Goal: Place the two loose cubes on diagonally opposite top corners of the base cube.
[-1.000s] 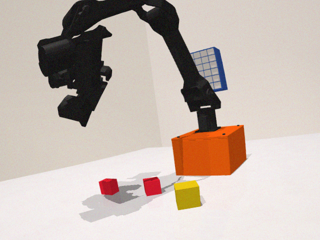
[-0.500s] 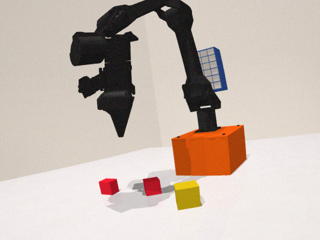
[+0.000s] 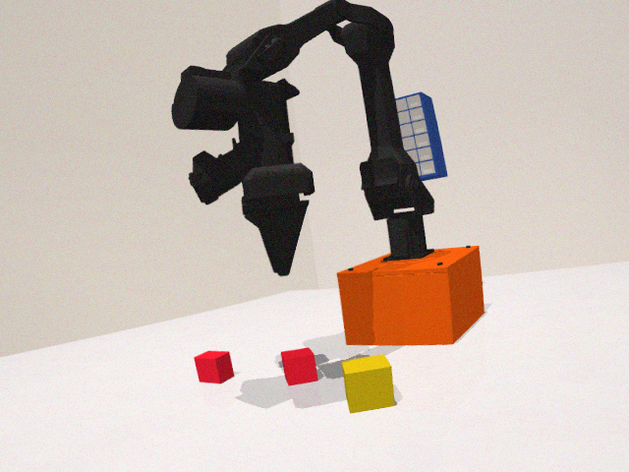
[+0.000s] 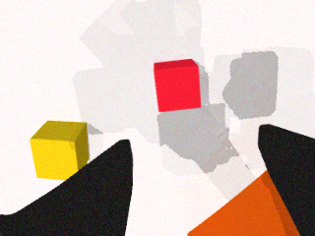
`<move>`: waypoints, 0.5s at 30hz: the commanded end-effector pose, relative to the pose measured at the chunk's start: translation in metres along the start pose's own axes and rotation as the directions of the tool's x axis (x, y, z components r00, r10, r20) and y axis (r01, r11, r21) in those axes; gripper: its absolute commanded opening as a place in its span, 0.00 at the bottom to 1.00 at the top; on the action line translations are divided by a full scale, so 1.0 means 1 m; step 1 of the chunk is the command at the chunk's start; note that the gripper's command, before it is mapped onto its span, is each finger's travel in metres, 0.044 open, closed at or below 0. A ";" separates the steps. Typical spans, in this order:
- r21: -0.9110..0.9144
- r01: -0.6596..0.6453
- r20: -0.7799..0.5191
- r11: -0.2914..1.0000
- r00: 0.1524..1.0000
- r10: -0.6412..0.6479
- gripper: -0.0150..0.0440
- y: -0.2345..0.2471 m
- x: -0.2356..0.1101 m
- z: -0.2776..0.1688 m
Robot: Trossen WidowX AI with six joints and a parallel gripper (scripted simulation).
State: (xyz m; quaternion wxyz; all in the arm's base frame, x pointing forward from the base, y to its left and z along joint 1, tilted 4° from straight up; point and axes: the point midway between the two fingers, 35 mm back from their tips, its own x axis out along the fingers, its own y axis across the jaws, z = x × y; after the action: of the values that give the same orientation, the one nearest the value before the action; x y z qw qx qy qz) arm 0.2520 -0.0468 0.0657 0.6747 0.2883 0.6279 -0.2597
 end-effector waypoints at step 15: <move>-0.006 -0.007 -0.009 1.000 1.000 0.006 0.70 0.000 0.074 -0.004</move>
State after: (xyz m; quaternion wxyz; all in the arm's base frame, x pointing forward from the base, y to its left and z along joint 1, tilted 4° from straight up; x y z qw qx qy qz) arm 0.2584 -0.0450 0.0038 0.6814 0.2877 0.6232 -0.2540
